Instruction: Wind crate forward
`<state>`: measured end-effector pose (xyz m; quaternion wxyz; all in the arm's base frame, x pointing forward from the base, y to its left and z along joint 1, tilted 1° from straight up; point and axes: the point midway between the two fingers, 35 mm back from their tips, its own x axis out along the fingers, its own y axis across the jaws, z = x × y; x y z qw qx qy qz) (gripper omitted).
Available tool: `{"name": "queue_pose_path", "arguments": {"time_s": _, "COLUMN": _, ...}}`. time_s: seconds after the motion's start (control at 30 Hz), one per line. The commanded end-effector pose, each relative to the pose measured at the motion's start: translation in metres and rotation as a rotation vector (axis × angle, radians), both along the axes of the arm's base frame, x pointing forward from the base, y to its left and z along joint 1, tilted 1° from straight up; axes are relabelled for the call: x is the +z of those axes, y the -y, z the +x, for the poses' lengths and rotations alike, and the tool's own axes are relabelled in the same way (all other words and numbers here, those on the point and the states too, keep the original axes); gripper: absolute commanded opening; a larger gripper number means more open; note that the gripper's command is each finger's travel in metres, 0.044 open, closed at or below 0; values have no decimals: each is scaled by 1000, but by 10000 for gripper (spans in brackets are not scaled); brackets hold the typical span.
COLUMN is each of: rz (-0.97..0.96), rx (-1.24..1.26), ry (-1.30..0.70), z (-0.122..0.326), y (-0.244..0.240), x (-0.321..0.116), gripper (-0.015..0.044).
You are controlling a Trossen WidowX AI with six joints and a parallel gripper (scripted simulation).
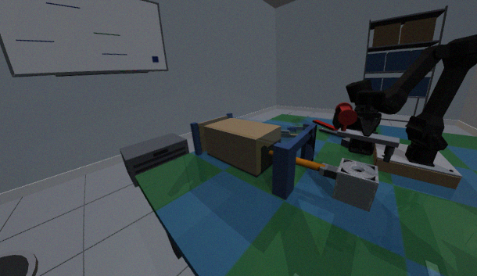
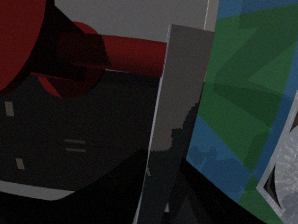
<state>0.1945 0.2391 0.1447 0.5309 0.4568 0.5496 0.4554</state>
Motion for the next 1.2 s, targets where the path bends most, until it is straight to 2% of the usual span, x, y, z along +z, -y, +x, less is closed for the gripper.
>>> {"name": "queue_pose_path", "arguments": {"time_s": 0.0, "rz": 124, "rx": 15, "ry": 1, "z": -4, "y": 1, "x": 3, "gripper": 0}}
{"name": "queue_pose_path", "arguments": {"time_s": 0.37, "rz": 137, "rx": 16, "ry": 1, "z": -5, "y": 2, "x": 3, "gripper": 0}}
{"name": "queue_pose_path", "arguments": {"time_s": 0.8, "rz": 106, "rx": 4, "ry": -1, "z": 47, "y": 25, "x": -12, "gripper": 0}}
{"name": "queue_pose_path", "arguments": {"time_s": 1.17, "rz": 100, "rx": -4, "ry": -17, "z": 45, "y": 24, "x": -15, "gripper": 0}}
